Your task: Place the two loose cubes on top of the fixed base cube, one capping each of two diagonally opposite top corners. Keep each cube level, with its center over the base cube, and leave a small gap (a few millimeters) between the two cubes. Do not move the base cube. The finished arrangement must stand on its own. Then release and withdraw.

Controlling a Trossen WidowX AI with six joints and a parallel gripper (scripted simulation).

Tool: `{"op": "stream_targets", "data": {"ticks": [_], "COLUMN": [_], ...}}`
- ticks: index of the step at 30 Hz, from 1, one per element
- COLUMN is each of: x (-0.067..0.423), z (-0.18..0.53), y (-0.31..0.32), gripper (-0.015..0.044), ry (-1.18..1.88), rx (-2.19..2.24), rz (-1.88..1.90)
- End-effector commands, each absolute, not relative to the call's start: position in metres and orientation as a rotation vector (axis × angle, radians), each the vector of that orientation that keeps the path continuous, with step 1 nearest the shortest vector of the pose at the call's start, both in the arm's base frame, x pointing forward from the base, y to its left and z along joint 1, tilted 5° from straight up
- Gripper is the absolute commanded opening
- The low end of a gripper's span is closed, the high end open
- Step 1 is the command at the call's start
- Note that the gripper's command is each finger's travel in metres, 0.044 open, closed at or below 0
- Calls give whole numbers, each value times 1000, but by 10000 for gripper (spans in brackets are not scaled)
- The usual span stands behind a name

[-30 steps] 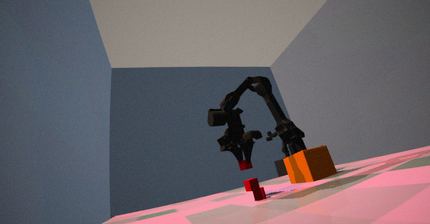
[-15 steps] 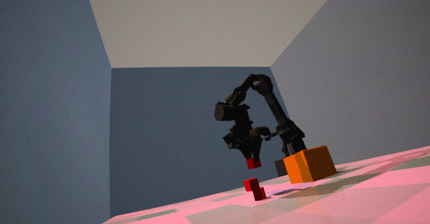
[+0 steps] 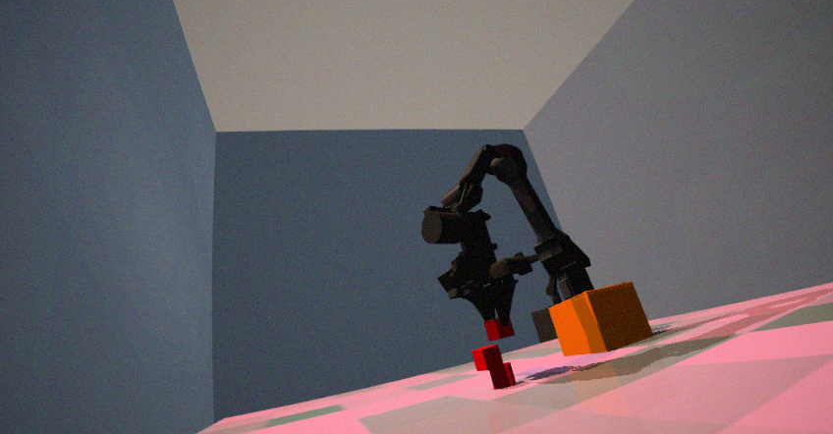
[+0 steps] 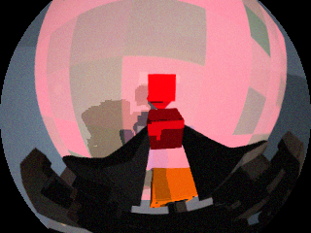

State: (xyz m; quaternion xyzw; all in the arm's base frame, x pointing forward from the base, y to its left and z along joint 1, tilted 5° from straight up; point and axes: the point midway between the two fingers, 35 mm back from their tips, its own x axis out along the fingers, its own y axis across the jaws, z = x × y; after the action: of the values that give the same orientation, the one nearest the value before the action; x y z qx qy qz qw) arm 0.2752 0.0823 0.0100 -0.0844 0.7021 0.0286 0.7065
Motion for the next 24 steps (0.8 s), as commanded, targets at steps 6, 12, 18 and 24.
{"op": "stream_targets", "data": {"ticks": [6,12,18,24], "x": [273,273,274,275], "z": [2,2,-9,-22], "y": [82,82,81,80], "gripper": [105,105,105,105], "ry": [1565,1565,1565,1565], "rx": [-181,-181,-182,-183], "rz": [61,61,62,63]}}
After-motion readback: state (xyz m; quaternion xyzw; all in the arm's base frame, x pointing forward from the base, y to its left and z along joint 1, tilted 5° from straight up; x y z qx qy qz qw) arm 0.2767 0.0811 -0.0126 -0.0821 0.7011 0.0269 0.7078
